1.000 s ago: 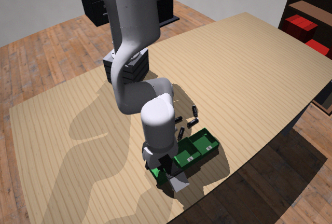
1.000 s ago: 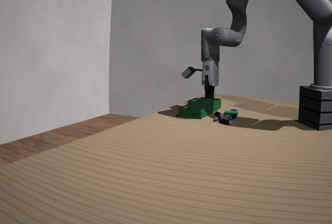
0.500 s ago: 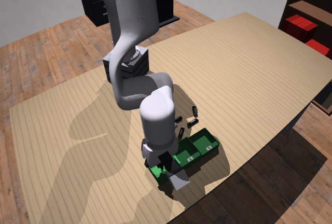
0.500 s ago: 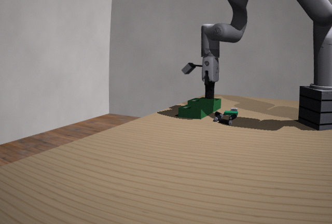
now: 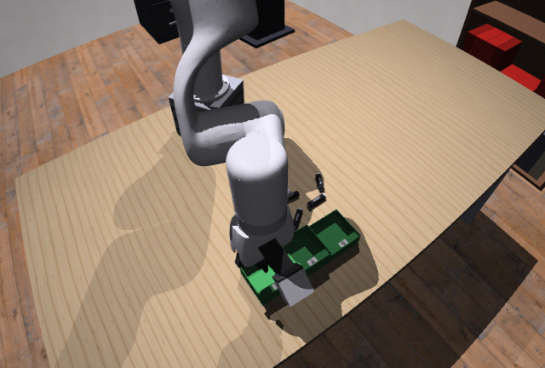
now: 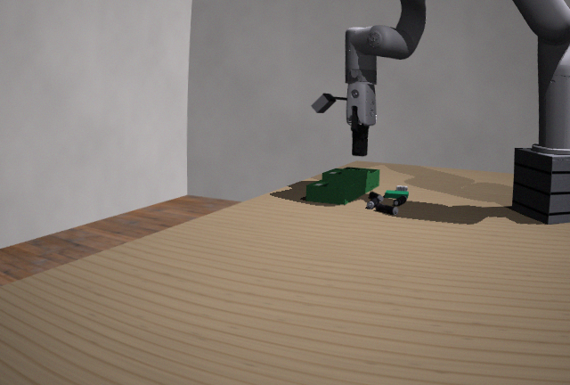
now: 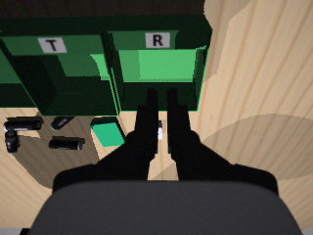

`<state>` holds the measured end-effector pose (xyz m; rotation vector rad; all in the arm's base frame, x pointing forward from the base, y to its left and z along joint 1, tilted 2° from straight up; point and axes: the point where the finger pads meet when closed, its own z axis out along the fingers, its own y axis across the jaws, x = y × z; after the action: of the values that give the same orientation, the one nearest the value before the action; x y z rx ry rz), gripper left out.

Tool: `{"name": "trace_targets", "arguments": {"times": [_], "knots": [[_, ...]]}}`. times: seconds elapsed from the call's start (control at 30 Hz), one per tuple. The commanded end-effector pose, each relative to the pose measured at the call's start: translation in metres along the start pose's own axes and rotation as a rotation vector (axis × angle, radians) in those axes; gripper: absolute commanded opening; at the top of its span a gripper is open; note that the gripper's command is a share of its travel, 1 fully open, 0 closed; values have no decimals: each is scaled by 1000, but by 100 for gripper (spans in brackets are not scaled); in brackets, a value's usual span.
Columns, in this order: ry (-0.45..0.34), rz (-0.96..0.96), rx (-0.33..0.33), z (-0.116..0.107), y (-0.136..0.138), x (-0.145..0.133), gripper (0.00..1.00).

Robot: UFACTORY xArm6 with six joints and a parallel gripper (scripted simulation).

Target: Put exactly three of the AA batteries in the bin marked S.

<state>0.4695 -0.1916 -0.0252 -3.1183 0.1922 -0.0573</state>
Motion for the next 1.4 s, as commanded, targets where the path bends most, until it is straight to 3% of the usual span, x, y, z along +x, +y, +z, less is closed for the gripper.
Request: {"name": "trace_targets", "arguments": {"times": [0.0,0.6,0.77,1.37], "knots": [[1,0,0,-2,-5,0,7],[1,0,1,-2,-85,-3,7],[1,0,1,-2,-84,-3,7],[1,0,1,40,-85,-3,7]]}}
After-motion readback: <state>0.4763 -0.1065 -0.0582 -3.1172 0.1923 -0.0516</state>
